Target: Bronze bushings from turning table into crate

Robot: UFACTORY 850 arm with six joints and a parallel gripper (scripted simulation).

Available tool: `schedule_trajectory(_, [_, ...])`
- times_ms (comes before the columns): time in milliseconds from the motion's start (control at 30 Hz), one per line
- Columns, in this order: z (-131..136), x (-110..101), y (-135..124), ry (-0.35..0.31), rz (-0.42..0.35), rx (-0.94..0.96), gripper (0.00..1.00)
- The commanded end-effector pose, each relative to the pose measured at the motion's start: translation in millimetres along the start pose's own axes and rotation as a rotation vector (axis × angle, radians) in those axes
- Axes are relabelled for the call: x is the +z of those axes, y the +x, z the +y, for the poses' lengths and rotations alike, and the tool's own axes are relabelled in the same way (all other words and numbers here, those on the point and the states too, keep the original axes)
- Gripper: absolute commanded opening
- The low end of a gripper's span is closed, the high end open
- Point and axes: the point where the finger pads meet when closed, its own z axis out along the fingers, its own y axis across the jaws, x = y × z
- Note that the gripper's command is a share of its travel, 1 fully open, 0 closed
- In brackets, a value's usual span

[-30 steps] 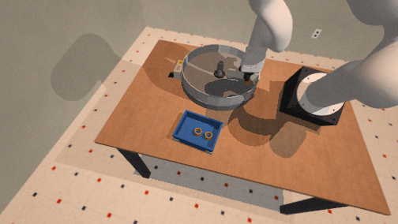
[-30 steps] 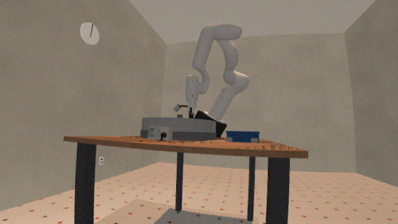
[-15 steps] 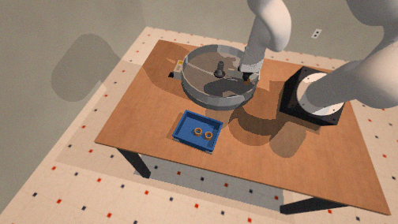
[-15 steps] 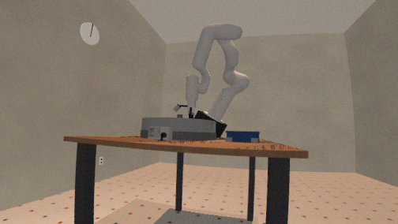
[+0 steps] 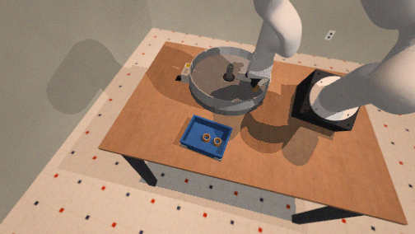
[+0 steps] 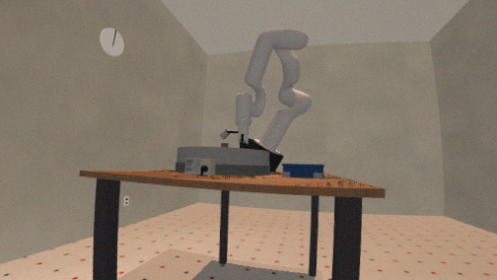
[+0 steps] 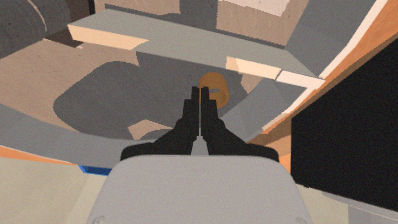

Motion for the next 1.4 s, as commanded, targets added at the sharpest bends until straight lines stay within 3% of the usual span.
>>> schedule_trajectory(0, [-1.8, 0.1, -2.9, 0.000, 0.000, 0.001, 0.00])
schedule_trajectory(1367, [-43.3, 0.1, -39.6, 0.000, 0.000, 0.001, 0.00])
